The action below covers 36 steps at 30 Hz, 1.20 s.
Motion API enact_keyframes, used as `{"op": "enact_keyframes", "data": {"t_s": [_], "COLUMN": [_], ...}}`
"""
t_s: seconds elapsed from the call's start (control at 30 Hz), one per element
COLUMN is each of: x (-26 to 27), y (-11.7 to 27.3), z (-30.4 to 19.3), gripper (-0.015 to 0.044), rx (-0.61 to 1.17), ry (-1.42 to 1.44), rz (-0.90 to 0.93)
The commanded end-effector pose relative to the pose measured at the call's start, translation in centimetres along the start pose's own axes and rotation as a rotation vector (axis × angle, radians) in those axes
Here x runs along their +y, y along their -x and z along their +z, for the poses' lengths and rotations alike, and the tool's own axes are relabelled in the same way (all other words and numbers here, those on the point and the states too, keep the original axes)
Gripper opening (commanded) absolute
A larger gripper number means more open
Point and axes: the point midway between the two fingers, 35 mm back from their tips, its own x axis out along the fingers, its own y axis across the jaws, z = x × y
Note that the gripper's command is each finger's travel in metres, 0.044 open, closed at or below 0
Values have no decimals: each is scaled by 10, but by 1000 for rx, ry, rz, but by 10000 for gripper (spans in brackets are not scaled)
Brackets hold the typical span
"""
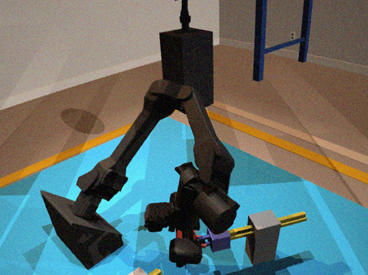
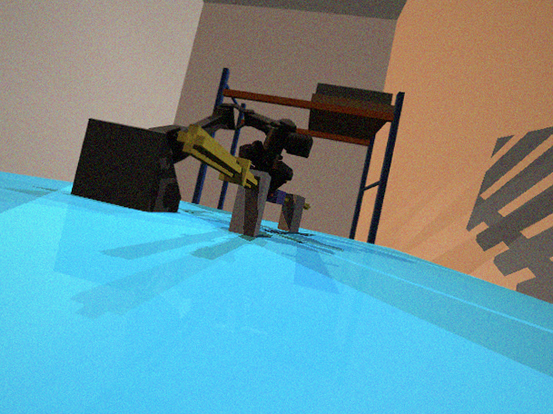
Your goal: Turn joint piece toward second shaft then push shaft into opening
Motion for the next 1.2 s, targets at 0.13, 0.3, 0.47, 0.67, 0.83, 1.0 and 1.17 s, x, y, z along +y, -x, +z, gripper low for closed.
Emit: {"op": "enact_keyframes", "data": {"t_s": [0.13,0.3,0.47,0.67,0.83,1.0,1.17], "x": [0,0,0,0,0,0,0], "y": [-4,-4,-4,-4,-4,-4,-4], "z": [0,0,0,0,0,0,0], "gripper": [282,182,182,182,182,182,182], "rx": [1,1,1,1,1,1,1], "ry": [-7,-7,-7,-7,-7,-7,-7], "rz": [-6,-6,-6,-6,-6,-6,-6]}}
